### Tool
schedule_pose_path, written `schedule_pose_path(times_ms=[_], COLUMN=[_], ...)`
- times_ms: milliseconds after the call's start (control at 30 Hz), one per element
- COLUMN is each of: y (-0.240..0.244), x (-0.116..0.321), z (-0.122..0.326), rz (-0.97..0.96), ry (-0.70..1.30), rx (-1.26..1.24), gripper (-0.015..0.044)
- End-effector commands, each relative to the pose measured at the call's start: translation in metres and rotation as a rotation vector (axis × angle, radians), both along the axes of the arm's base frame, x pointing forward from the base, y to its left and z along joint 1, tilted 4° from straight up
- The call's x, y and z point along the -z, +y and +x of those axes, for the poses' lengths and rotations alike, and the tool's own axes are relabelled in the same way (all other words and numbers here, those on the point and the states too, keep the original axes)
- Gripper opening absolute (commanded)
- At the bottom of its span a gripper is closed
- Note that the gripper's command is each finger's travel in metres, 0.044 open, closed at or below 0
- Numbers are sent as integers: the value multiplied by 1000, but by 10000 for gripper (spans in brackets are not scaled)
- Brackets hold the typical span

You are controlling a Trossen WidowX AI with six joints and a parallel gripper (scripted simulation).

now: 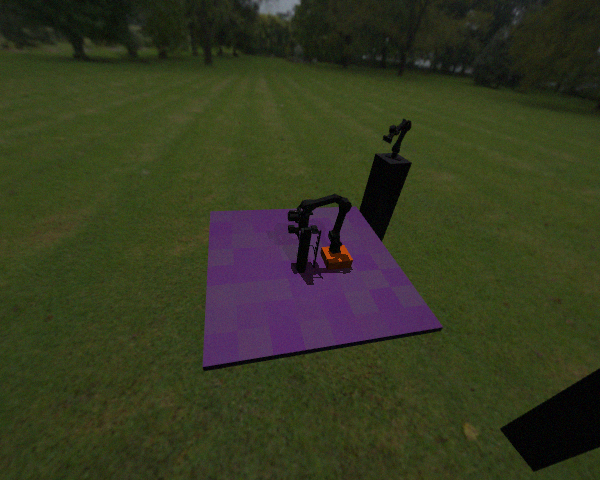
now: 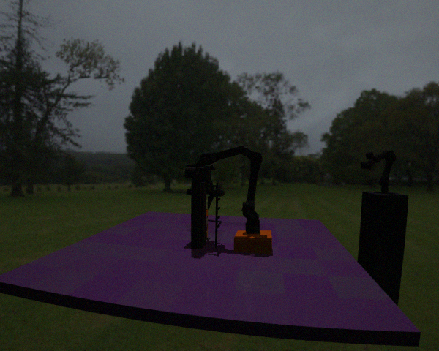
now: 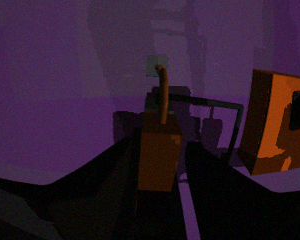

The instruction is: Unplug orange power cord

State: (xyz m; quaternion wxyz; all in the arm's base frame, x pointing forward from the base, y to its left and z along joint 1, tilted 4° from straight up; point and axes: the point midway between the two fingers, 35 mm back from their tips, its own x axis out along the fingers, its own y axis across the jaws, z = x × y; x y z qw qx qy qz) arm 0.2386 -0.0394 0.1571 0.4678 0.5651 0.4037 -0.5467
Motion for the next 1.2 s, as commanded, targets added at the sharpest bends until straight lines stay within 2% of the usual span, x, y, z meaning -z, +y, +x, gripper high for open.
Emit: schedule_pose_path(times_ms=[0, 467, 600, 867, 1167], y=[5, 5, 5, 5, -5], x=[1, 13, 10, 10, 10], z=[0, 1, 1, 1, 0], rz=[-2, -3, 1, 1, 0], ry=[4, 4, 4, 4, 4], rx=[5, 5, -1, -1, -1], gripper=[160, 160, 55, 2, 0])
